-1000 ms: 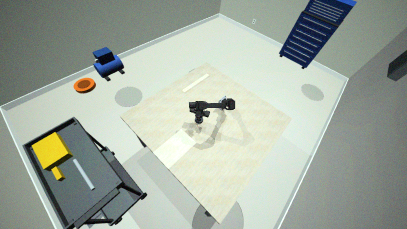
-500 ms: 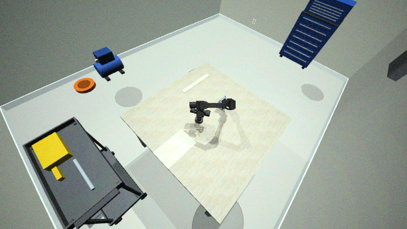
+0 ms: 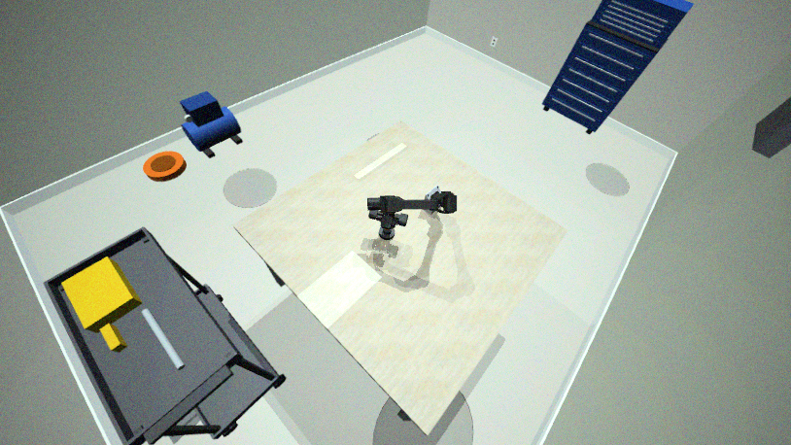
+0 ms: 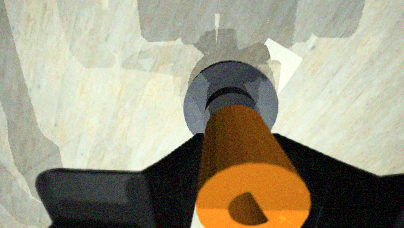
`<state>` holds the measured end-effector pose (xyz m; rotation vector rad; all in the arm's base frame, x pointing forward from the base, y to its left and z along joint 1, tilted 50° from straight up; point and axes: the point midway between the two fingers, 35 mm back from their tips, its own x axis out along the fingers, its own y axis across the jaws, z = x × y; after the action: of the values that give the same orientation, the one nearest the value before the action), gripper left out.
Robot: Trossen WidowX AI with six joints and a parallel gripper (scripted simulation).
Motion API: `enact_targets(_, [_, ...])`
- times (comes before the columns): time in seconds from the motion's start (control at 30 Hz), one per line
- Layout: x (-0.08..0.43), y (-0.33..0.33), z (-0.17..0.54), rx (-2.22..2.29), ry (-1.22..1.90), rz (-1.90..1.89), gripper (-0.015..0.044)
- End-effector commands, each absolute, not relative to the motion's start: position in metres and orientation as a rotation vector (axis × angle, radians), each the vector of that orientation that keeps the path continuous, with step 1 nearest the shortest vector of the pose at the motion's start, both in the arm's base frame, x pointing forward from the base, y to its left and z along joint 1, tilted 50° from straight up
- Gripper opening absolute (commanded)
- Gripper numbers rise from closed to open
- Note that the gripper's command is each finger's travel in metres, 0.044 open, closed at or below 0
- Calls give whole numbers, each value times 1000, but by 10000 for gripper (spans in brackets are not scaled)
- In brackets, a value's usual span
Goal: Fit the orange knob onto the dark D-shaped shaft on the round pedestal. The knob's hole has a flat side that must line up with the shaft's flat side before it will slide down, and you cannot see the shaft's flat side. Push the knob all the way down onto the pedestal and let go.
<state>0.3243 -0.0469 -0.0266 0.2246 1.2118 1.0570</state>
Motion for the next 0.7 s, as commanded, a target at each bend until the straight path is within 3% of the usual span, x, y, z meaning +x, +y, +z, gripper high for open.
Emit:
enact_targets(0.0, [329,-51,-25,216,1205,1048,0])
enact_targets(0.67, [324,-47,-24,216,1205,1048,0])
